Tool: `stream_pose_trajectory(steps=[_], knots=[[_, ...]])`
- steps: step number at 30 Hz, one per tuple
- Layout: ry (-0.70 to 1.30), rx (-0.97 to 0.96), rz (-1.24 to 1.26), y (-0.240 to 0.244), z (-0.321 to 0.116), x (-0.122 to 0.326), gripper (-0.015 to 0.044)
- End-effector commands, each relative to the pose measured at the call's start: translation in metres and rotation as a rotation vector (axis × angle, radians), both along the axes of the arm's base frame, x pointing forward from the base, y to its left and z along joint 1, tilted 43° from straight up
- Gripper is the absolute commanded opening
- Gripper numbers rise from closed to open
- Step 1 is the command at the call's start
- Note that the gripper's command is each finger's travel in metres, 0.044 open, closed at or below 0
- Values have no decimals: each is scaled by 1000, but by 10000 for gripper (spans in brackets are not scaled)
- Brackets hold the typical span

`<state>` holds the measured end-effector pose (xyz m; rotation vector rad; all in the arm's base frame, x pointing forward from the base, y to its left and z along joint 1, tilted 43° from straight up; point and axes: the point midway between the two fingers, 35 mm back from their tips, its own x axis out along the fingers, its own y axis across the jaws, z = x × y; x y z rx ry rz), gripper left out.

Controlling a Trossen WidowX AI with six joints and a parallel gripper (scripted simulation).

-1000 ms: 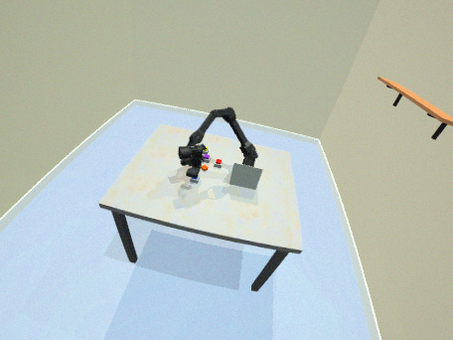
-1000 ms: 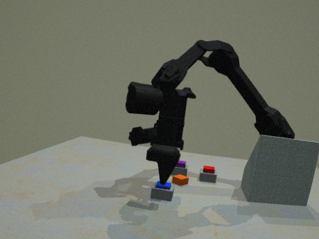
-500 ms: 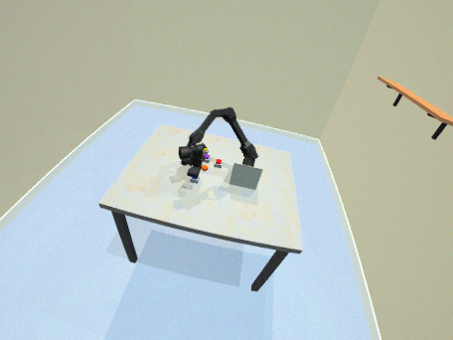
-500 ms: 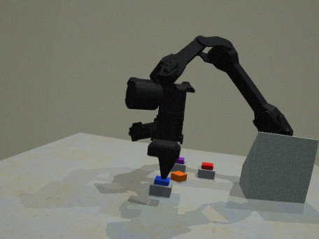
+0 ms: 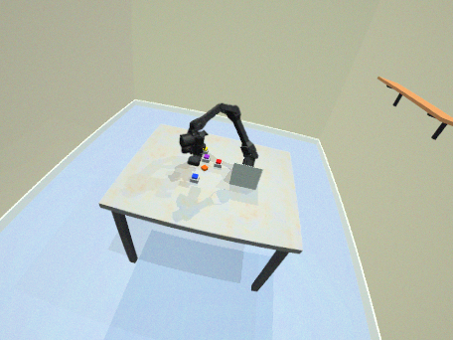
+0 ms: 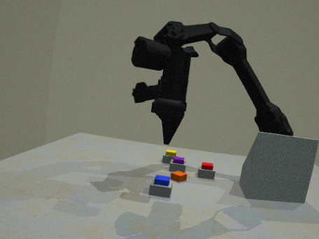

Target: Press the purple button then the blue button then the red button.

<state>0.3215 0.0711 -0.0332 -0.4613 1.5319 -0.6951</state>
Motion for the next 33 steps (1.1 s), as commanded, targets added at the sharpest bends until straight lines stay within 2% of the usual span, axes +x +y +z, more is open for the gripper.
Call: stream_pose_trajectory(steps=[1,11,18,25,29,33], knots=[[-4,2,-13,2,9,0,20],[1,2,-11,-65,94,-57,20],[6,-5,-12,-109,128,-121,20],[7,-6,-13,-119,130,-135,20],[5,-6,-12,-152,94,-139,20],[6,-9,-13,-159,87,-142,20]])
